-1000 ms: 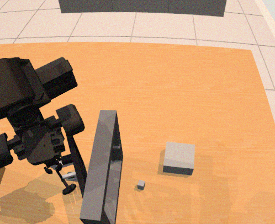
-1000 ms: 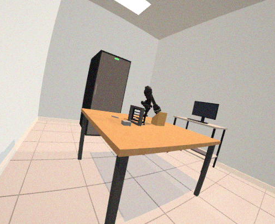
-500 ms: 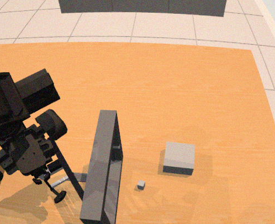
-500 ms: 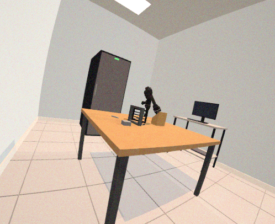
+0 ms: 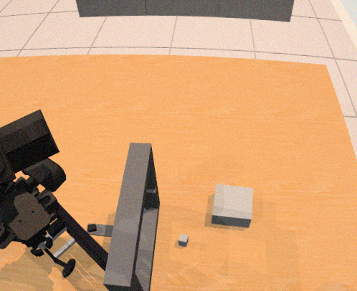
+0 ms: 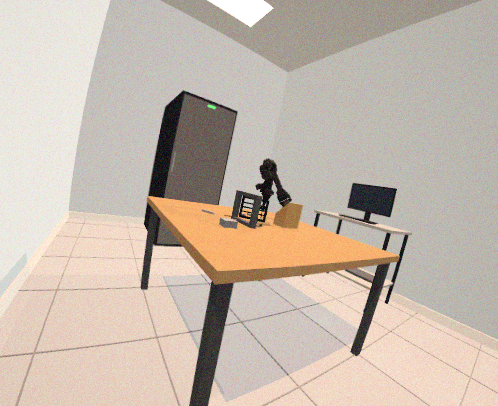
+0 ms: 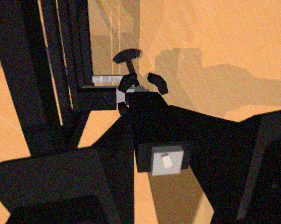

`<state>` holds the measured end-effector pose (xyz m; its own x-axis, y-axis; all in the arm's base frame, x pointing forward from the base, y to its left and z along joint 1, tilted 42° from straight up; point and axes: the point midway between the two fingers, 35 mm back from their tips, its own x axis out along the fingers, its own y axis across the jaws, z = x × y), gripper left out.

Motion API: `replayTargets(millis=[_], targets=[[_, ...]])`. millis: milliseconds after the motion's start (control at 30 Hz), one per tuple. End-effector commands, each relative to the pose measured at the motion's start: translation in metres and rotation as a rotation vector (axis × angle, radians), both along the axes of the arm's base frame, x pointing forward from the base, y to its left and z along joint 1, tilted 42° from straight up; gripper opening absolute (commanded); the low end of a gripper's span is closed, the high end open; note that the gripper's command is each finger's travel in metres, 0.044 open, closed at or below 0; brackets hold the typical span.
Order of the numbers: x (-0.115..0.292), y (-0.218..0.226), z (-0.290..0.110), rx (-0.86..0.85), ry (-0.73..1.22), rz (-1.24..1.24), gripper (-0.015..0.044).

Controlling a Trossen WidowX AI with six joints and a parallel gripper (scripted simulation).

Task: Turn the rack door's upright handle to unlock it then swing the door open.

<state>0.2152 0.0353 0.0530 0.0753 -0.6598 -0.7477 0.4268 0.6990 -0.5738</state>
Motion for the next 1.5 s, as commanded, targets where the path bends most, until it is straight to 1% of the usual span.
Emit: replayTargets(millis=[0,667,1467], targets=[[-0.002,-0.008,0.007,-0.009,0.048,0.064,0.002],[-0.005,-0.04,0.035,-0.032,0.232,0.272,0.002],[0.003,-0.072,0.065,-0.058,0.428,0.492,0.002]])
